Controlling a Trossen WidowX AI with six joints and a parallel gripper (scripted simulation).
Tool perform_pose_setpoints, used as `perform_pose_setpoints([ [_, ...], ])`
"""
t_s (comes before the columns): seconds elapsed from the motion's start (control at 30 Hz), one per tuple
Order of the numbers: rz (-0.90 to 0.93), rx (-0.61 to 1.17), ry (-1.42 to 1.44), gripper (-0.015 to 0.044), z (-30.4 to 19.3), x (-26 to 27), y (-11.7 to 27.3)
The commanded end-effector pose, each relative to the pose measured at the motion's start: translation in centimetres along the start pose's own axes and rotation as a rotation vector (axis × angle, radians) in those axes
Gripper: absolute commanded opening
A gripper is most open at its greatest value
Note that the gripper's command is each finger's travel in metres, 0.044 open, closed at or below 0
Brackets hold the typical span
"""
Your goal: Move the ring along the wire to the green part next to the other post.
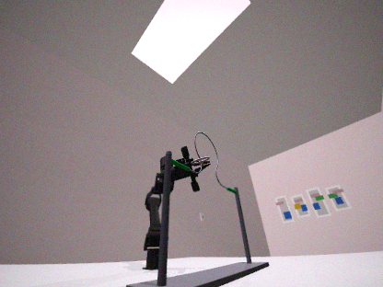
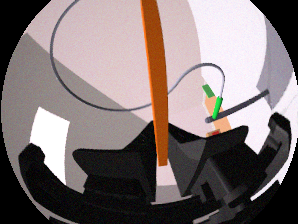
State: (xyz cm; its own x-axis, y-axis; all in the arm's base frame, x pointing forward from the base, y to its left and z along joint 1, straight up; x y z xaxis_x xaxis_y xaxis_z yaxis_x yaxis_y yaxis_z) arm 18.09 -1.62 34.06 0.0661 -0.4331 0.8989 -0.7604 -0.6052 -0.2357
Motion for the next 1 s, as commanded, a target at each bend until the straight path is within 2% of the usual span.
perform_pose_setpoints([
  [0.0, 0.038, -0.023, -0.047, -0.015, -0.3, 0.9, -0.4],
  [0.13, 0.07, -0.076, -0.1, -0.015, -0.6, 1.9, -1.0],
  [0.43, 0.086, -0.077, -0.137, -0.015, -0.5, 3.1, -0.9],
  [0.97, 0.02, -0.079, -0.048, -0.015, -0.4, 3.9, -0.8],
])
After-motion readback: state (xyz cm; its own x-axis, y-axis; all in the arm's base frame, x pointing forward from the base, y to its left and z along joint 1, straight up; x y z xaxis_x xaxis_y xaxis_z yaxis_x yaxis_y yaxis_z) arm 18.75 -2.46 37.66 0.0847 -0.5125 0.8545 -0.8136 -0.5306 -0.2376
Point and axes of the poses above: the point midway between the two fingers, 35 mm back from their tips, its own y axis back along the fingers, its own x axis across the jaws, z = x × y, the point moved 9 cm from there along y, back along the fingers, and after that the axes turned 4 degrees about -y, right-handed, at the moved point
